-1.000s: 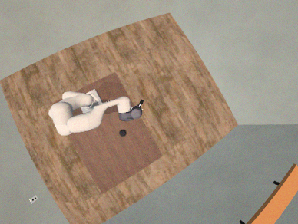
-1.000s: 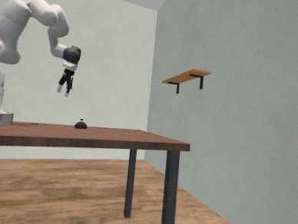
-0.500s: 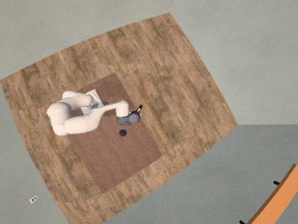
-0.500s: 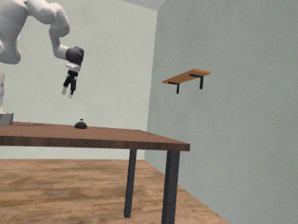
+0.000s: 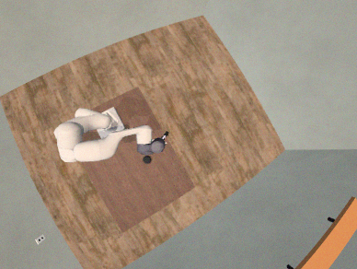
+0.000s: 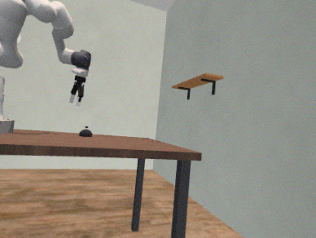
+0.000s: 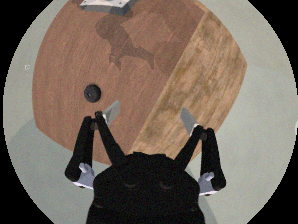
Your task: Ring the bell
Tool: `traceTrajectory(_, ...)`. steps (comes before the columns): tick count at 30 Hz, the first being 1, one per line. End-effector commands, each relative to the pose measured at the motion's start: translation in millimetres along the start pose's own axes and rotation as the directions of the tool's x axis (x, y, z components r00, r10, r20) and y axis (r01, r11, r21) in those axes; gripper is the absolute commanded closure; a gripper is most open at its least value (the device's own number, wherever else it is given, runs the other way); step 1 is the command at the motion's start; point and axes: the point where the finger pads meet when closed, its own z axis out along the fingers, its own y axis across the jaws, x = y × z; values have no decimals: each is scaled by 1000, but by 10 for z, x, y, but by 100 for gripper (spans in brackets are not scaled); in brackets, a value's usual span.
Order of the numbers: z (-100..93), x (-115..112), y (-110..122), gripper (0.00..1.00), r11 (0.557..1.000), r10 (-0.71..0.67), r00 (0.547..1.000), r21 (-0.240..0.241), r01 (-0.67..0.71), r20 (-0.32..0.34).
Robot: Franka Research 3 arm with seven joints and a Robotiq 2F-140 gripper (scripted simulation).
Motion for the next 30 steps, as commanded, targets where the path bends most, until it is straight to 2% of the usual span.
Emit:
traceTrajectory(1, 11, -81, -235, 0, 1000, 22, 1000, 14, -23, 16)
traceTrajectory(8, 11, -81, -235, 0, 1000, 22, 1000, 14, -23, 16)
traceTrajectory(9, 31, -141, -563, 0, 997, 59, 998, 38, -60, 31)
traceTrajectory(18, 31, -141, -563, 0, 997, 59, 998, 38, -60, 31)
traceTrajectory(19, 48, -179, -867, 0, 994, 93, 995, 60, -95, 45)
traceTrajectory(29, 48, -179, -867, 0, 994, 93, 995, 60, -95, 45)
traceTrajectory(30, 62, -199, -1143, 0, 989, 123, 991, 79, -127, 56)
